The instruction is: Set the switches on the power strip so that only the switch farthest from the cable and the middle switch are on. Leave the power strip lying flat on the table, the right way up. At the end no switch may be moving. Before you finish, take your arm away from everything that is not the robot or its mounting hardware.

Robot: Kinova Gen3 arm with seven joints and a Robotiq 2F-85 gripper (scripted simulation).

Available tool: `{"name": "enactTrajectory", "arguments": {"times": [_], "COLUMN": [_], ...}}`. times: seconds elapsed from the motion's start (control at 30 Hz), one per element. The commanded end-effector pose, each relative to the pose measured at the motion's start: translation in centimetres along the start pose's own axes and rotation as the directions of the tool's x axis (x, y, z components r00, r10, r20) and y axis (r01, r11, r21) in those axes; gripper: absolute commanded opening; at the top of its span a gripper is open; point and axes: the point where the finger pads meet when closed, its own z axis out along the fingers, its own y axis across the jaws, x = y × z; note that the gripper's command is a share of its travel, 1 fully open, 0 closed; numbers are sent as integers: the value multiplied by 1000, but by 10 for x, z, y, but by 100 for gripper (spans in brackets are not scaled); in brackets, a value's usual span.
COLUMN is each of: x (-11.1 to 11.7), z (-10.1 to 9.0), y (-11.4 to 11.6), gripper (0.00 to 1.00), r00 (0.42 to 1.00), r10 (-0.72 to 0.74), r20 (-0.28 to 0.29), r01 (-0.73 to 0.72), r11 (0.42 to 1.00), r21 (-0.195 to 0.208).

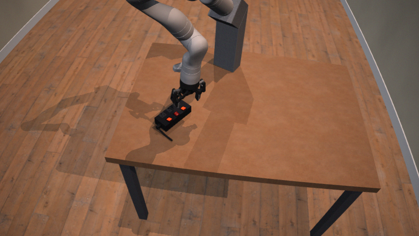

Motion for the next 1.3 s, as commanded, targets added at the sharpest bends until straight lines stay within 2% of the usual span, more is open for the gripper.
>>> {"name": "enactTrajectory", "arguments": {"times": [0.0,1.27], "x": [0,10], "z": [-2,-16], "y": [1,-14], "gripper": [100,100], "r00": [1000,997], "r10": [11,48], "r20": [6,53], "r01": [-11,-47], "r11": [1000,998], "r21": [-9,-34]}}
